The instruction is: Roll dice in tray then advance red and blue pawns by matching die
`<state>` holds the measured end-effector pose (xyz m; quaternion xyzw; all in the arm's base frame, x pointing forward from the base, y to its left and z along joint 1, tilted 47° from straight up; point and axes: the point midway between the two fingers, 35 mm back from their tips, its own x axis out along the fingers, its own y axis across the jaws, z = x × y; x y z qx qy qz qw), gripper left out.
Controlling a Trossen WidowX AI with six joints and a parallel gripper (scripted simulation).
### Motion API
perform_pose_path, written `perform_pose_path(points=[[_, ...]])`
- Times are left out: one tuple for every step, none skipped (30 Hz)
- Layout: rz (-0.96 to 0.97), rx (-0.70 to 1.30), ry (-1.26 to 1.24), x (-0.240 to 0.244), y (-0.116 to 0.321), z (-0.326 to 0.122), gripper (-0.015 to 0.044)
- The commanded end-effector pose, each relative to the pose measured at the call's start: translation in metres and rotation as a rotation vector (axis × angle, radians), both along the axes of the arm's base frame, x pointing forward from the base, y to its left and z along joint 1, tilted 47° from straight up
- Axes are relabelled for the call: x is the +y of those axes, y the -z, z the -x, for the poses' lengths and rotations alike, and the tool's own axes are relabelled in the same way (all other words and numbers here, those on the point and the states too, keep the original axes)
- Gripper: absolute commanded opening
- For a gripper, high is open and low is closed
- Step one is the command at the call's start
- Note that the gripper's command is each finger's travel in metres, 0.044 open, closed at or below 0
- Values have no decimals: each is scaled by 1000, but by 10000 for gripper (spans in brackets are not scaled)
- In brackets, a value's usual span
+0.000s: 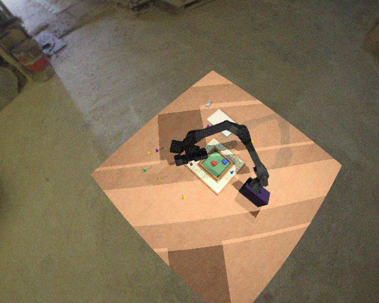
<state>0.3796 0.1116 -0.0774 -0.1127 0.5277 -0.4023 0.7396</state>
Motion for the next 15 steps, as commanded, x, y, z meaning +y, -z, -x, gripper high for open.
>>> perform_pose_path(points=[[2, -13, 5, -5, 5, -3, 200], [2, -13, 5, -9, 8, -4, 200], [2, -13, 5, -10, 10, -4, 200], [2, -13, 5, -10, 10, -4, 200], [2, -13, 5, -10, 10, -4, 200], [2, -13, 5, -10, 10, -4, 200], [2, -13, 5, -11, 10, -4, 200], [2, -13, 5, -12, 11, -4, 200], [2, -13, 5, -13, 13, -5, 200], [2, -13, 5, -14, 14, -5, 200], [2, -13, 5, -16, 15, -5, 200], [2, -13, 5, -17, 16, -5, 200], [2, -13, 5, -18, 17, -6, 200], [2, -13, 5, -19, 18, -6, 200], [2, -13, 5, -20, 19, -6, 200]])
